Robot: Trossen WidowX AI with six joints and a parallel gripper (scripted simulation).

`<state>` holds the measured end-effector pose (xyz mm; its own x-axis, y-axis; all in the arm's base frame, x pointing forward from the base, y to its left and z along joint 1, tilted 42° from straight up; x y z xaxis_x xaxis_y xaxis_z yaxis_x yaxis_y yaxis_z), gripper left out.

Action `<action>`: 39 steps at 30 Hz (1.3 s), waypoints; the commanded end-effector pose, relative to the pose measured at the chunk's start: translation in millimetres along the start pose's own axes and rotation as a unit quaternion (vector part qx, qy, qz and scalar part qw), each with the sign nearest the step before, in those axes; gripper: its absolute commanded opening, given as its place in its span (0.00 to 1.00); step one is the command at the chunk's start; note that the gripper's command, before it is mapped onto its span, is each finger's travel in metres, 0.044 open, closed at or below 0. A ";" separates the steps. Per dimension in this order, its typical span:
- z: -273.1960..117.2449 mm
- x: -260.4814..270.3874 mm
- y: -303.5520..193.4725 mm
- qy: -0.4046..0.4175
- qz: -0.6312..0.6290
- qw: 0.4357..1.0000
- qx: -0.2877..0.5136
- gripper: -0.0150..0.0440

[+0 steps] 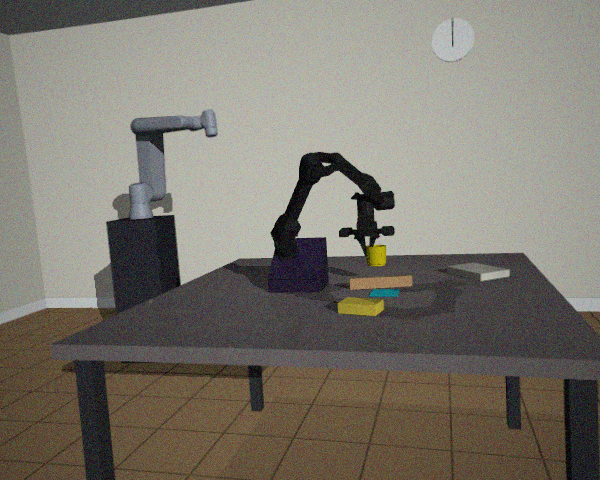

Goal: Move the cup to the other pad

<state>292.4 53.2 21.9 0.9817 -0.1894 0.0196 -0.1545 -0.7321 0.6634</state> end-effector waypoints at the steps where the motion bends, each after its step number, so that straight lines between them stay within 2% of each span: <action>1: -0.2 3.0 11.8 0.000 -0.001 1.000 -0.002 0.25; 39: -3.3 32.9 120.3 0.000 0.001 1.000 -0.005 0.25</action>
<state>304.4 -31.7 96.5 0.9808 -0.1945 0.0162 -0.1554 -0.7282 0.6675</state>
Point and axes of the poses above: the point midway between the two fingers, 35 mm back from their tips, its own z axis out along the fingers, its own x axis across the jaws, y = z × x, the point moved 8 cm from there along -z, back along the fingers, and after that the axes turned 1 degree about z, right-handed, at the moved point
